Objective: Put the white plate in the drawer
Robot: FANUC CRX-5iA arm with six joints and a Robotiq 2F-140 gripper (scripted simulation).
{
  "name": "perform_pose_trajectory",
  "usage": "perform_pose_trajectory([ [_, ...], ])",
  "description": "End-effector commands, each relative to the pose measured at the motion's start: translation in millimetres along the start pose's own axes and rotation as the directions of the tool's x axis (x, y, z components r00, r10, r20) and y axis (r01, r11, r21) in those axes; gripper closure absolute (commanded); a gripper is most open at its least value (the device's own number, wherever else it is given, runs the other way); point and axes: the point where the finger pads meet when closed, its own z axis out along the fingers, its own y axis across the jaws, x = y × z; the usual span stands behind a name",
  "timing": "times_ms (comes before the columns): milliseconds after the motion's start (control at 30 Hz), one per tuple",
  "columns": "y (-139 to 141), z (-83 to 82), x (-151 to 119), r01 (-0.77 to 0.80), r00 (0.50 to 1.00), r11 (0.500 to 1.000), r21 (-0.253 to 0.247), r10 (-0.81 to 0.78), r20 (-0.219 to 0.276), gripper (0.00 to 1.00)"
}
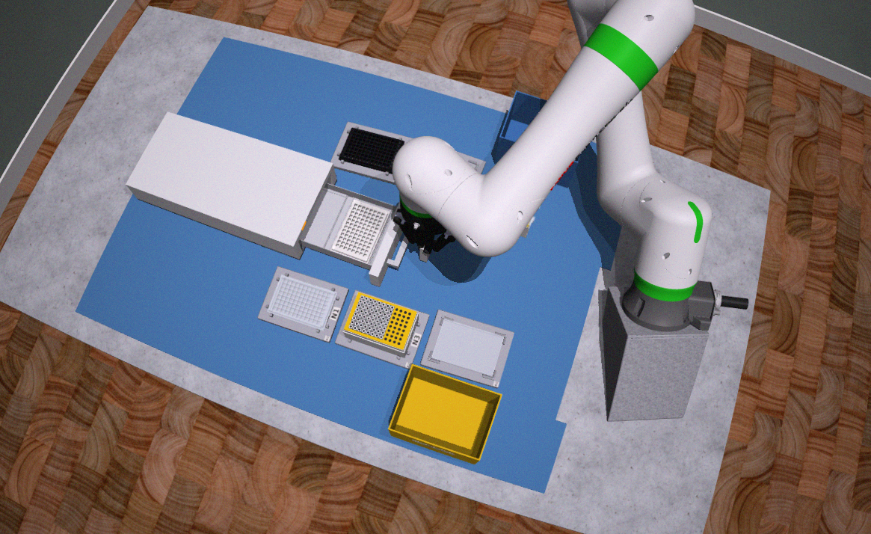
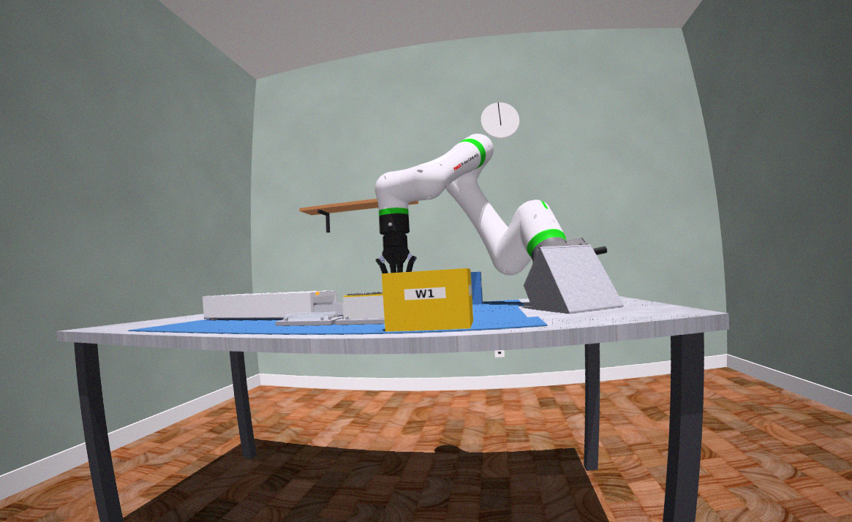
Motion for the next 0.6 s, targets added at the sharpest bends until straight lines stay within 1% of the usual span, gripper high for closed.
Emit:
perform_pose_trajectory([
  [0, 0.2, 3.9, 0.2, 0.0, 1.0, 1.0, 0.0, 0.0, 0.0, 1.0],
  [567, 0.2, 3.9, 0.2, 0.0, 1.0, 1.0, 0.0, 0.0, 0.0, 1.0],
])
